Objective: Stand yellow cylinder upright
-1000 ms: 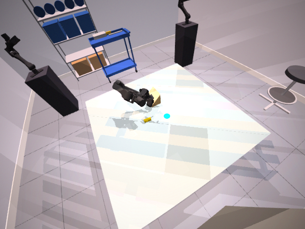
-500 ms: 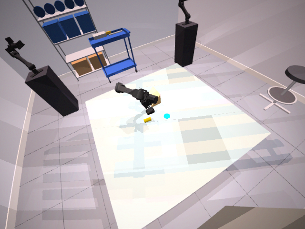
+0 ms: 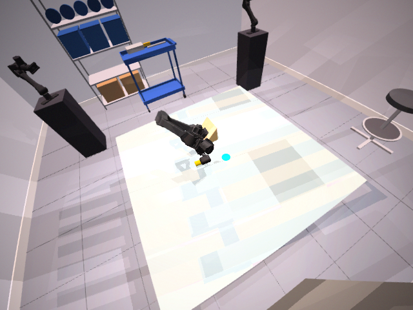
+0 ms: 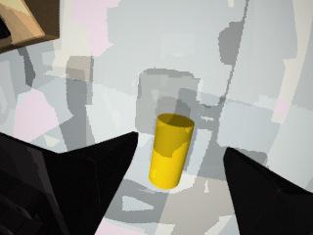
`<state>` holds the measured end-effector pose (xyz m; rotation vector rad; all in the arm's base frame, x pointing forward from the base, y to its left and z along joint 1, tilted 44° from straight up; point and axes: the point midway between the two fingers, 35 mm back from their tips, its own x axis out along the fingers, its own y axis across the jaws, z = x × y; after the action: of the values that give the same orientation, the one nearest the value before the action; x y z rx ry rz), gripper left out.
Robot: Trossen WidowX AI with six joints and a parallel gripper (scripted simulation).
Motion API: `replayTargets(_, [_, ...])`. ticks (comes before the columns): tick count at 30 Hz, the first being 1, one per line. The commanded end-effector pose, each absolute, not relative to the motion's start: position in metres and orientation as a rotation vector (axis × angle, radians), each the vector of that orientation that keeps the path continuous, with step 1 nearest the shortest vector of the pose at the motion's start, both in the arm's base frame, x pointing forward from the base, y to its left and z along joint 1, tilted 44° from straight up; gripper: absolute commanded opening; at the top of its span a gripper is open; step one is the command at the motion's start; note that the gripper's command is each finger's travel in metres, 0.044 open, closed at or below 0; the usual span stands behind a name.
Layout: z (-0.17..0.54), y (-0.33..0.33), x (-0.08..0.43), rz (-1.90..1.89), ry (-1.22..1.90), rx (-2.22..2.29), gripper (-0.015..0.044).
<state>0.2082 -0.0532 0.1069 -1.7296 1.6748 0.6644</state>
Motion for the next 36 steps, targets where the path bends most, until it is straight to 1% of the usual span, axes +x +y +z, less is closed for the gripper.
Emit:
replayTargets(1, [0.090, -0.074, 0.205, 0.648, 1.684, -1.728, 0.0309])
replayTargets(4, [0.086, -0.078, 0.204, 0.644, 1.686, -1.727, 0.0309])
replayTargets(12, [0.086, -0.078, 0.204, 0.644, 1.686, -1.727, 0.0105])
replayTargets(17, [0.087, -0.077, 0.204, 0.645, 1.685, -1.727, 0.0105])
replayTargets(36, [0.126, -0.035, 0.206, 0.659, 1.670, -1.724, 0.0105])
